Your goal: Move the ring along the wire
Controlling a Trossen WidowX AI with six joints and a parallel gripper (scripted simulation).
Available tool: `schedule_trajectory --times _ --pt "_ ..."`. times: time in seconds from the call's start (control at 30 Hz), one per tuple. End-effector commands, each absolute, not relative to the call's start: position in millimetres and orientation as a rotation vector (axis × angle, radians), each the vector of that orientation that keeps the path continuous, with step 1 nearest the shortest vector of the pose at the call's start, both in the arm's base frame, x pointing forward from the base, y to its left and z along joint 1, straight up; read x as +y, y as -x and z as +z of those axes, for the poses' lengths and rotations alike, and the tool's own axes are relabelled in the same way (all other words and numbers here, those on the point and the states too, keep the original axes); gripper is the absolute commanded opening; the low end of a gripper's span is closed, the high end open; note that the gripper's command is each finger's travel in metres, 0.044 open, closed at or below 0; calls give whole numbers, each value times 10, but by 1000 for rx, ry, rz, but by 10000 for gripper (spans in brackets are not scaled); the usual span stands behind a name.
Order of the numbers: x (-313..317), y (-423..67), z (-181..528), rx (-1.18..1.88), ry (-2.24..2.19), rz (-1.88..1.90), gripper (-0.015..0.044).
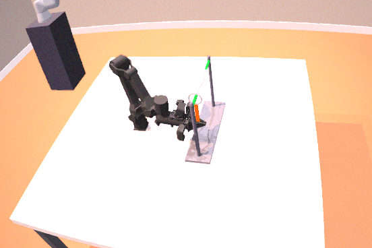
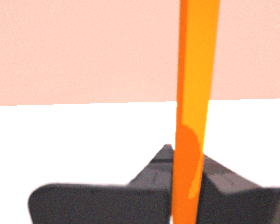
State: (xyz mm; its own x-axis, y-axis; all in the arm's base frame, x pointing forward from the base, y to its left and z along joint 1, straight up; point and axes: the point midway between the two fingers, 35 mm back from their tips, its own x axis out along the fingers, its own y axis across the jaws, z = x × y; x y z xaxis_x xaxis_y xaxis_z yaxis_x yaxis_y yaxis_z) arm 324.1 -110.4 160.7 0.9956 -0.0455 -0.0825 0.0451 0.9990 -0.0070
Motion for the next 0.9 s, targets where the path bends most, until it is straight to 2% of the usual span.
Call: schedule_trajectory --times 0.0,0.87 --pt "-1114 -3252 1632 77 10 -49 -150" --pt "-926 -3263 1633 79 5 -53 -150"
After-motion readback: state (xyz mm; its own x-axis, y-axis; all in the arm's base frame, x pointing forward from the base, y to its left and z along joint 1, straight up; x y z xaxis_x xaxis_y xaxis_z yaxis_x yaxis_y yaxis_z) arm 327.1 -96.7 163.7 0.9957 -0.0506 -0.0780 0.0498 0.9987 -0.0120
